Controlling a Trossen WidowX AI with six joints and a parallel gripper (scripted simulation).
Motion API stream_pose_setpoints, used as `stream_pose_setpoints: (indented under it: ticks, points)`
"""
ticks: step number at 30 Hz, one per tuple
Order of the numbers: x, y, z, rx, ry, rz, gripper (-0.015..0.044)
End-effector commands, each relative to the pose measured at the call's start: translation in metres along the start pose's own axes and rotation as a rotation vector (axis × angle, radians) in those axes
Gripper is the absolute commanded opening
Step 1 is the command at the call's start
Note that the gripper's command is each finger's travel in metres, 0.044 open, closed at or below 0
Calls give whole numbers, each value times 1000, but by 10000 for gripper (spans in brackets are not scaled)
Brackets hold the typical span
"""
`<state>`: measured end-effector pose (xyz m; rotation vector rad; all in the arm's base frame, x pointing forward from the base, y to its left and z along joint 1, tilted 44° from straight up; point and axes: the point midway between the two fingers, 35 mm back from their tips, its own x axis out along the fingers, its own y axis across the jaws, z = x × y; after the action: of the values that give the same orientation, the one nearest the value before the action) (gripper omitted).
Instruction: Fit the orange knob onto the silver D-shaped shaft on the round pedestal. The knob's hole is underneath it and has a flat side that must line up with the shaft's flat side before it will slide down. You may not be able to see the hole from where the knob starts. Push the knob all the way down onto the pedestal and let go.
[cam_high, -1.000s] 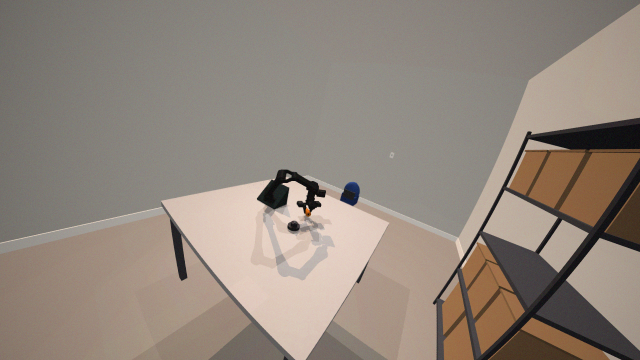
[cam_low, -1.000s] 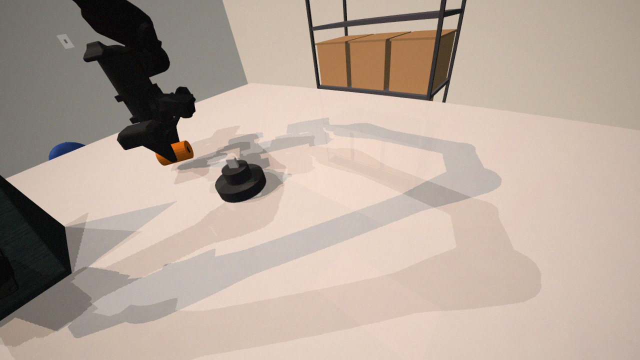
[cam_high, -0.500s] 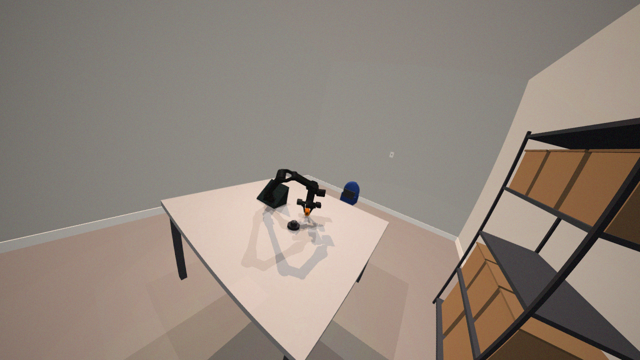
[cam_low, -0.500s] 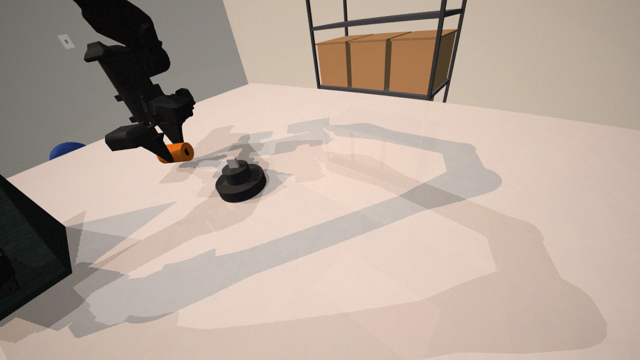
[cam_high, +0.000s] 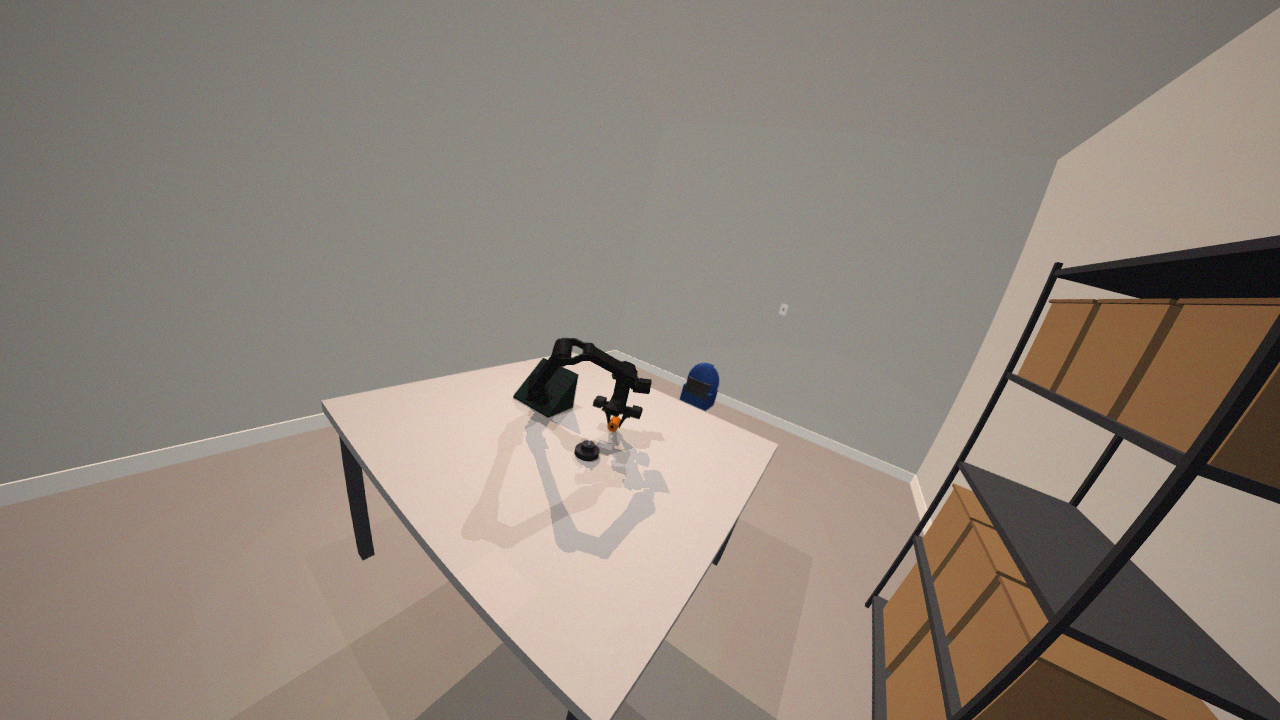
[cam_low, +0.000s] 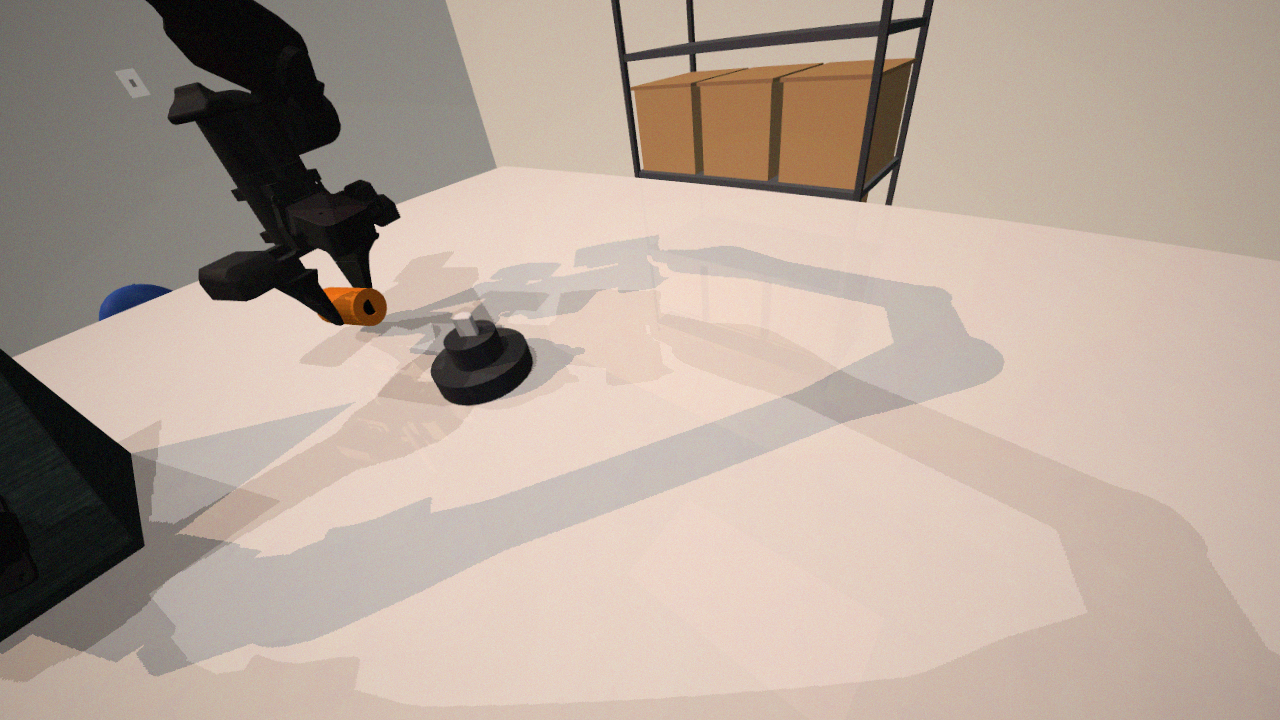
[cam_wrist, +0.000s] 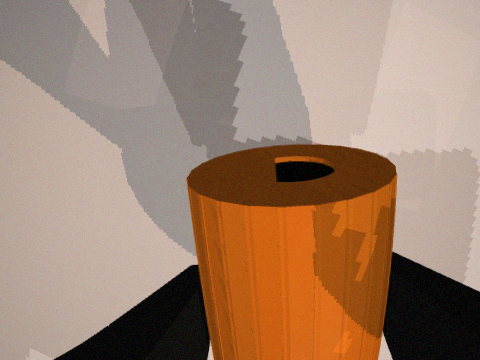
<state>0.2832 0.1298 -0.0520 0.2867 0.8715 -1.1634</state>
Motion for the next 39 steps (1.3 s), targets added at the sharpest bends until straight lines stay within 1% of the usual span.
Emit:
stream_pose_setpoints:
  ticks: [1, 9, 18, 34, 39]
  points:
    - [-1, 0, -1, 140, 3, 0, 179]
    - [-1, 0, -1, 402, 3, 0, 179]
    - [-1, 0, -1, 445, 3, 0, 179]
    - [-1, 0, -1, 972, 3, -1, 179]
    - [-1, 0, -1, 994, 3, -1, 179]
